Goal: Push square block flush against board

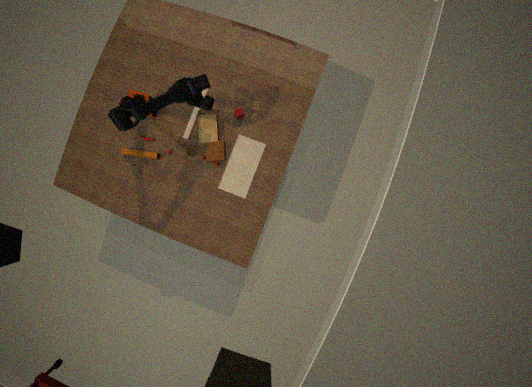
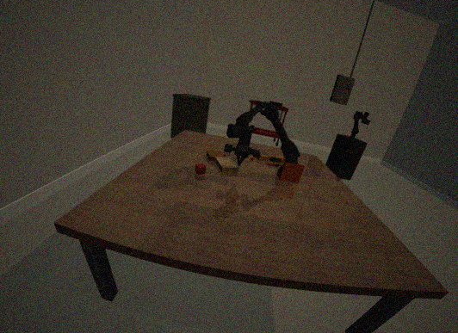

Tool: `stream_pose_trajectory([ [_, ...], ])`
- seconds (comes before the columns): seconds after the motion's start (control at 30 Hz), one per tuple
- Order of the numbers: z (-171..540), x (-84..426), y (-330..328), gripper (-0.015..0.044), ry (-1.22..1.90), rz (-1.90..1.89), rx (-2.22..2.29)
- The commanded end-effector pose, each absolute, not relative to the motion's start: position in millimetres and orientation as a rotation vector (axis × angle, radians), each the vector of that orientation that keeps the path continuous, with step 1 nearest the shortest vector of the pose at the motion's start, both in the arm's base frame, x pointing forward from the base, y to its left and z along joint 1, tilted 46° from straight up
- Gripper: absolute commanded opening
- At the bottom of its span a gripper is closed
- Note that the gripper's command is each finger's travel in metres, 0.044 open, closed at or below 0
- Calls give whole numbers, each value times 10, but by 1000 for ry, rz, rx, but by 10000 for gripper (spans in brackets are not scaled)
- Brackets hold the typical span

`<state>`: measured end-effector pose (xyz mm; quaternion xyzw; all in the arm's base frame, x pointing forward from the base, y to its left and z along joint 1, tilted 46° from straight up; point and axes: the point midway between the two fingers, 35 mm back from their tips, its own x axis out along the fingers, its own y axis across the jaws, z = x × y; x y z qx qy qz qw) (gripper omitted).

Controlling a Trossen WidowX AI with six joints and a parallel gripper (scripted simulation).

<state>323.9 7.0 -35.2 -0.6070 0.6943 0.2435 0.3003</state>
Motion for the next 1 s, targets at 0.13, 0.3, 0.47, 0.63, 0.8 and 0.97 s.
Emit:
stream_pose_trajectory([
  [0.13, -144, 3204, -129, 0, 1844, 387, -1429],
  [0.3, -19, 3185, -244, 0, 1830, 231, -1313],
  [0.47, 114, 3163, -374, 0, 1810, 67, -1195],
  [0.63, 244, 3130, -503, 0, 1780, -92, -1074],
  [0.8, 372, 3086, -631, 0, 1741, -248, -953],
  [0.97, 497, 3032, -757, 0, 1693, -399, -831],
])
